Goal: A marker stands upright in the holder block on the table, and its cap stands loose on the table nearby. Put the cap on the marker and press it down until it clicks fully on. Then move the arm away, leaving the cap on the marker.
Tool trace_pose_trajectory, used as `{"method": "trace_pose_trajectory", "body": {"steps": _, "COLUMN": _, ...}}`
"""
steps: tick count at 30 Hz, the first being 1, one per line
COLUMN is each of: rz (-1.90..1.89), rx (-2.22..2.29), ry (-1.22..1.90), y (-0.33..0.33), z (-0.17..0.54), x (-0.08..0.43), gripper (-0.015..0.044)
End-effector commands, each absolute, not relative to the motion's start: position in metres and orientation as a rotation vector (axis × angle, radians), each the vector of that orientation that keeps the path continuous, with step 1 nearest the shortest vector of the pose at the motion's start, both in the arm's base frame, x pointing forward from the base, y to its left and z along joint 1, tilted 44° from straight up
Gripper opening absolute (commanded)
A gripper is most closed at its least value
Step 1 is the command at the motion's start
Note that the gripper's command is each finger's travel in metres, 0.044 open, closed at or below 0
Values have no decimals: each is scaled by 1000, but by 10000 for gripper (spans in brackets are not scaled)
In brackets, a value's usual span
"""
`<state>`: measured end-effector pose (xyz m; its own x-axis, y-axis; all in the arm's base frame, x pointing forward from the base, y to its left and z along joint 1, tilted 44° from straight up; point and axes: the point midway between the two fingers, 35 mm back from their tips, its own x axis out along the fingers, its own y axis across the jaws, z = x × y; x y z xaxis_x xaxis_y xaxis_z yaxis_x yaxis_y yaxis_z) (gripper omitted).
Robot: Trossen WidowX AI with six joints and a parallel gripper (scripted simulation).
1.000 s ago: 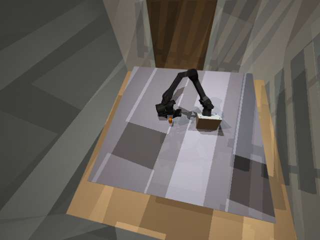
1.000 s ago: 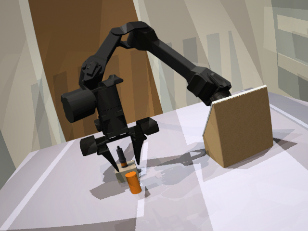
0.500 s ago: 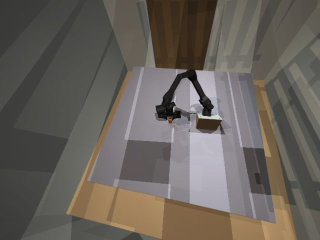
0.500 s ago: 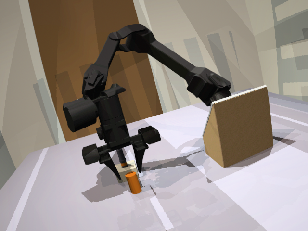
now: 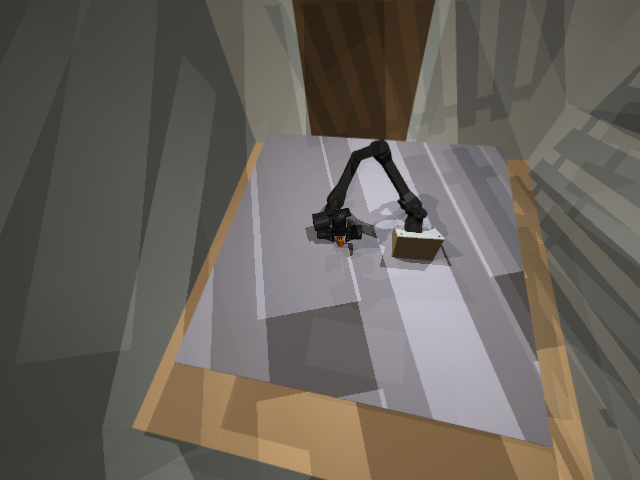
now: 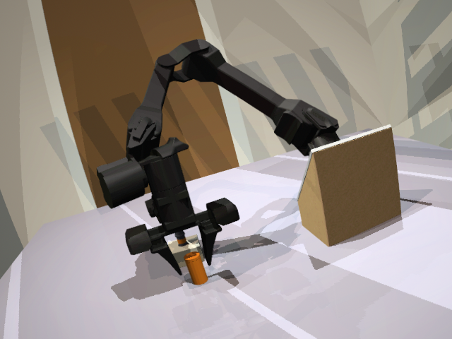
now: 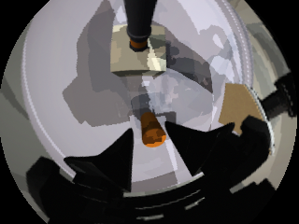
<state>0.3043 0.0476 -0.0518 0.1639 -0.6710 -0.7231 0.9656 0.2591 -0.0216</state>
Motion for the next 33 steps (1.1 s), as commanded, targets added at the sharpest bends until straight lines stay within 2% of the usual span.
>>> {"method": "trace_pose_trajectory", "body": {"steps": 1, "rz": -1246, "rx": 499, "ry": 702, "y": 41, "z": -57, "x": 304, "gripper": 242}}
{"method": "trace_pose_trajectory", "body": {"steps": 3, "rz": -1246, "rx": 499, "ry": 702, "y": 40, "z": -58, "x": 304, "gripper": 242}}
{"method": "trace_pose_trajectory", "body": {"steps": 7, "rz": -1246, "rx": 499, "ry": 702, "y": 40, "z": -58, "x": 304, "gripper": 137}}
{"method": "trace_pose_trajectory", "body": {"steps": 16, "rz": -1246, "rx": 499, "ry": 702, "y": 40, "z": -58, "x": 304, "gripper": 77}}
{"method": "trace_pose_trajectory", "body": {"steps": 19, "rz": -1246, "rx": 499, "ry": 703, "y": 44, "z": -55, "x": 304, "gripper": 0}}
{"method": "trace_pose_trajectory", "body": {"steps": 33, "rz": -1245, "rx": 501, "ry": 705, "y": 74, "z": -25, "x": 297, "gripper": 0}}
